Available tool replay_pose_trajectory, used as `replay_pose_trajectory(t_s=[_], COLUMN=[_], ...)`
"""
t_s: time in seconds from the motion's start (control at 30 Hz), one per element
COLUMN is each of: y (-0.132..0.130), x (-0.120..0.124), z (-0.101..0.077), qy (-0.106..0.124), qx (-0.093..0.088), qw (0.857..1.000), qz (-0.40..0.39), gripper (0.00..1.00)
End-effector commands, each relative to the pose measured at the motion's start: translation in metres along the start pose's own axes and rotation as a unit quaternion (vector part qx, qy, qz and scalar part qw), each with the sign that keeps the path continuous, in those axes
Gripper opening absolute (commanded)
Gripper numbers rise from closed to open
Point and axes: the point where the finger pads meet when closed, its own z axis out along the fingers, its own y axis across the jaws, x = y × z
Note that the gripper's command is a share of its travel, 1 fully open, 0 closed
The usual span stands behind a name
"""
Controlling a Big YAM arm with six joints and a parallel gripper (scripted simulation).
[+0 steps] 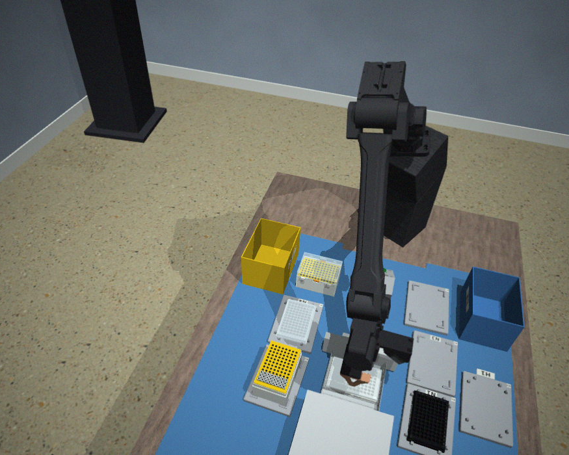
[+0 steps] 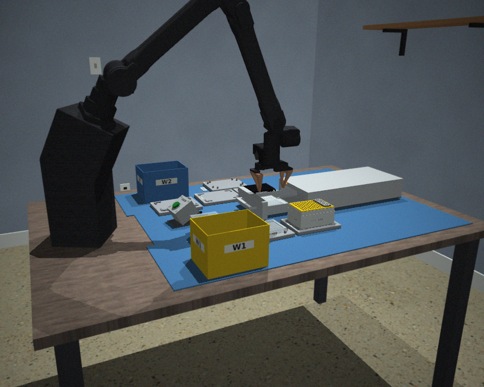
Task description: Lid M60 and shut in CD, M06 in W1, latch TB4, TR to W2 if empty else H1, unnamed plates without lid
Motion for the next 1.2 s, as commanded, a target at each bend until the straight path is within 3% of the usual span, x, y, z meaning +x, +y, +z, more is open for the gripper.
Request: replay_pose_trajectory(t_s=[0.0,0.03,0.13,0.57,0.6,0.7,1.07,1.13,1.17], y=[-0.005,0.012,-0.005,-0.004,0.012,-0.004,-0.004,-0.004,0.012], x=[-0.009,-0.013,-0.008,-0.008,-0.012,-0.009,-0.009,-0.009,-0.012], z=[-0.018,0.002,-0.023,-0.038,-0.017,-0.043,-0.058,-0.058,-0.037], qy=[-0.003,-0.003,-0.003,-0.003,-0.003,-0.003,-0.003,-0.003,-0.003], qx=[0.006,-0.016,0.006,0.006,-0.016,0.006,0.006,0.006,-0.016], qw=[1.000,1.000,1.000,1.000,1.000,1.000,1.000,1.000,1.000], qz=[0.000,-0.003,0.001,0.001,-0.003,0.000,0.001,0.001,-0.003], gripper=[1.00,1.00,1.00,1.00,1.00,1.00,1.00,1.00,1.00])
